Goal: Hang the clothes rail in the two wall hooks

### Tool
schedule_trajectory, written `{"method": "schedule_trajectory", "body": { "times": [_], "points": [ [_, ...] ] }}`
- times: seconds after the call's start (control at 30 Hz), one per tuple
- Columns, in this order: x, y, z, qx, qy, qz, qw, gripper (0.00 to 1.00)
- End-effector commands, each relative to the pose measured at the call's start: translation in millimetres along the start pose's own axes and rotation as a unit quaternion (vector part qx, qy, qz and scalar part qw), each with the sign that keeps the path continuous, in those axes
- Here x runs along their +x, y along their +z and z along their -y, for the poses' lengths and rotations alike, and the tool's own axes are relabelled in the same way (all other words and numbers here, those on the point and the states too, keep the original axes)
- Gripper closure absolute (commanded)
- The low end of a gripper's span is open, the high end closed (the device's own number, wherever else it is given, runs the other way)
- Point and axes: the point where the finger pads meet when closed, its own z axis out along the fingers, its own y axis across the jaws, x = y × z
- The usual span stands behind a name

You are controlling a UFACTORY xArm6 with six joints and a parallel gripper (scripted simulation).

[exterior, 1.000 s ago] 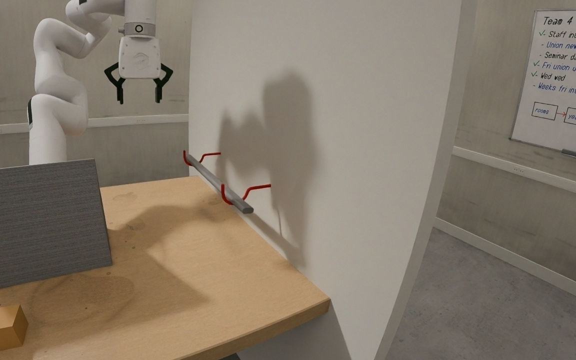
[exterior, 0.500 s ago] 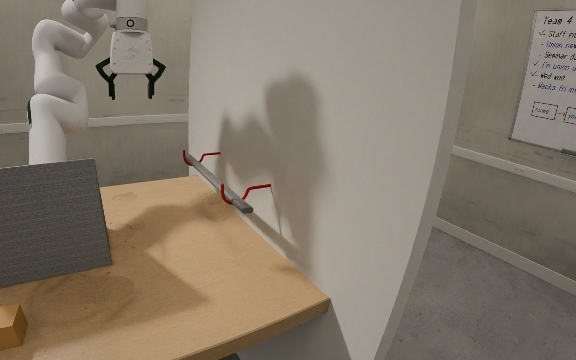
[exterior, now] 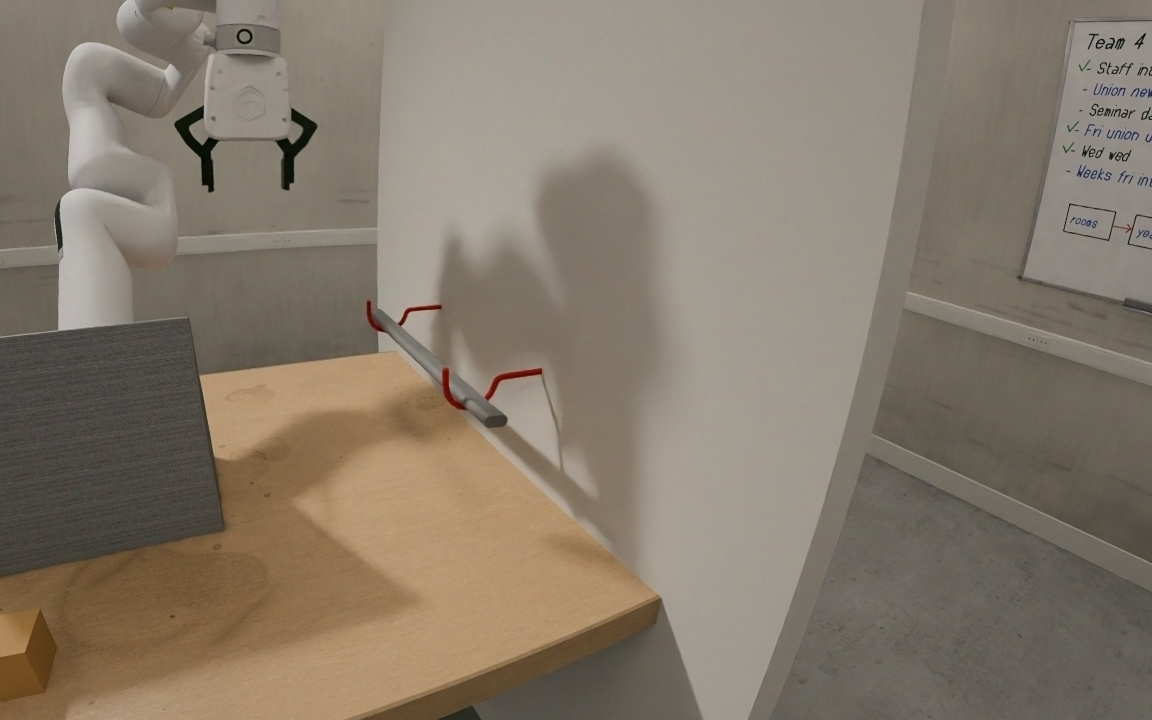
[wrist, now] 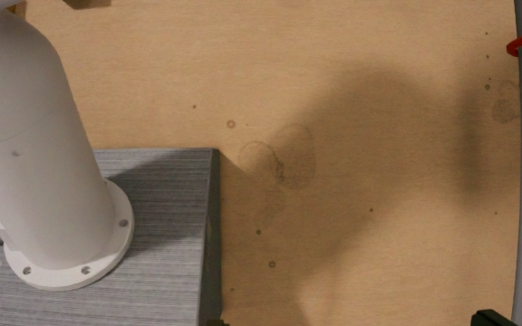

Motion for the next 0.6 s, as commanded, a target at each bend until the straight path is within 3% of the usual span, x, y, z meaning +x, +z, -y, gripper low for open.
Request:
{"method": "schedule_trajectory", "body": {
  "times": [0.0, 0.57],
  "points": [
    [-0.3, -5.3, 7.1, -0.001, 0.000, 0.001, 1.000, 0.00],
    [-0.3, -8.9, 13.5, -0.001, 0.000, 0.001, 1.000, 0.00]
  ]
}}
